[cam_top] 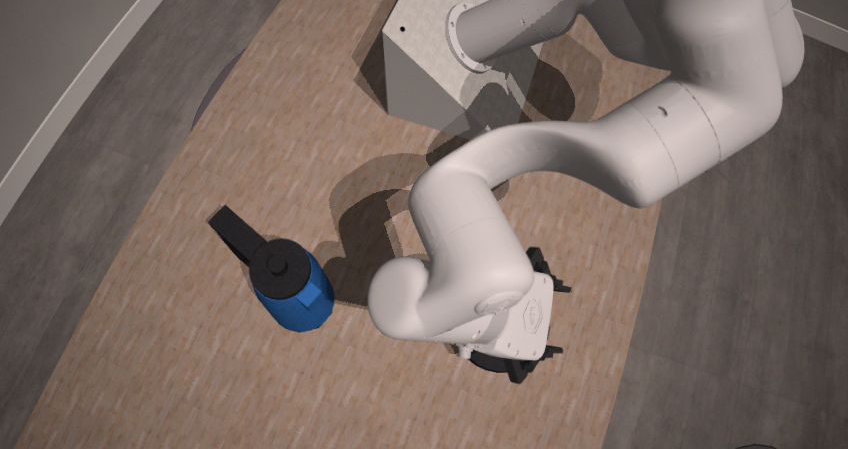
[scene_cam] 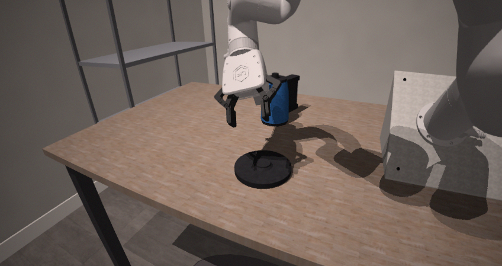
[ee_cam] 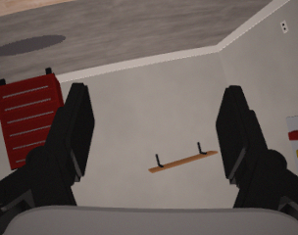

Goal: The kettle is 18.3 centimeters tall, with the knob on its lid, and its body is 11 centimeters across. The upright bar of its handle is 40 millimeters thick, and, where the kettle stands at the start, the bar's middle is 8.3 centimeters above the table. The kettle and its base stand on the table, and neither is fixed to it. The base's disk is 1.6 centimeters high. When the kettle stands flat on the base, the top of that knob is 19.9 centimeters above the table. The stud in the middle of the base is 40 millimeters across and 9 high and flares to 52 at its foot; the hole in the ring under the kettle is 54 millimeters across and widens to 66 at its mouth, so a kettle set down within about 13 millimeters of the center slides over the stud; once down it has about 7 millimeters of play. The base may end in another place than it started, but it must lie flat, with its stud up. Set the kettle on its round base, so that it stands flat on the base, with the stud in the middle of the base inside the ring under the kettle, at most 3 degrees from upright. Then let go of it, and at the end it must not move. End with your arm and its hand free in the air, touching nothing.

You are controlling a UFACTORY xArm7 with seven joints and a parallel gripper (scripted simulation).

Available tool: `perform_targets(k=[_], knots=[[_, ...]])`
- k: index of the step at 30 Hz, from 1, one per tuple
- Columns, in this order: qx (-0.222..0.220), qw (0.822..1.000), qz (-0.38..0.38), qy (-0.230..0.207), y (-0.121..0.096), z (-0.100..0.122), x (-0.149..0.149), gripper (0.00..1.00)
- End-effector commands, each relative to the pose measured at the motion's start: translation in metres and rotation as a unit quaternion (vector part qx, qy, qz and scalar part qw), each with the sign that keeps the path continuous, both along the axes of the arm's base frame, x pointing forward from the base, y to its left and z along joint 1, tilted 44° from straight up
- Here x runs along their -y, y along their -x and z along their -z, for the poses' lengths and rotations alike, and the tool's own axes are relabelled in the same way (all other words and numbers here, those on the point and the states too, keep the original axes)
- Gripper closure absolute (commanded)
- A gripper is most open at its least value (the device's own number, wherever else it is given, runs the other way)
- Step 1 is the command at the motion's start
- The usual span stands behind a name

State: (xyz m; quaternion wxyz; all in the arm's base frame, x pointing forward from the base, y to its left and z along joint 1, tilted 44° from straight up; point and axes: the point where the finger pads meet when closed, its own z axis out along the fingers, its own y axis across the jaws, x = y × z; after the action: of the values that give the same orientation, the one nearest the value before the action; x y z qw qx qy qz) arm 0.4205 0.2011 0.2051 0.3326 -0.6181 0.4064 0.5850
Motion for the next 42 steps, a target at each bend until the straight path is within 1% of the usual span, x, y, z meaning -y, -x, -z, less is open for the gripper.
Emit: perform_targets(k=[1,4,6,8,11,14,21,23,26,30,38,40,42], knots=[[0.052,0.998,-0.018,0.035,0.010,0.002,0.009,0.19],[0.090,0.994,-0.036,0.059,0.018,0.005,0.017,0.19],[0.090,0.994,-0.036,0.059,0.018,0.005,0.017,0.19],[0.118,0.989,-0.049,0.077,0.023,0.007,0.024,0.19],[0.163,0.979,-0.072,0.103,0.029,0.009,0.035,0.19],[0.197,0.968,-0.090,0.123,0.033,0.010,0.045,0.19],[0.281,0.934,-0.139,0.170,0.040,0.012,0.071,0.19],[0.281,0.934,-0.139,0.170,0.040,0.012,0.071,0.19],[0.329,0.908,-0.170,0.196,0.042,0.011,0.088,0.19],[0.369,0.882,-0.198,0.217,0.042,0.009,0.103,0.19],[0.449,0.815,-0.260,0.259,0.039,0.000,0.136,0.19],[0.449,0.815,-0.260,0.259,0.039,0.000,0.136,0.19],[0.472,0.791,-0.280,0.271,0.037,-0.004,0.146,0.19]])
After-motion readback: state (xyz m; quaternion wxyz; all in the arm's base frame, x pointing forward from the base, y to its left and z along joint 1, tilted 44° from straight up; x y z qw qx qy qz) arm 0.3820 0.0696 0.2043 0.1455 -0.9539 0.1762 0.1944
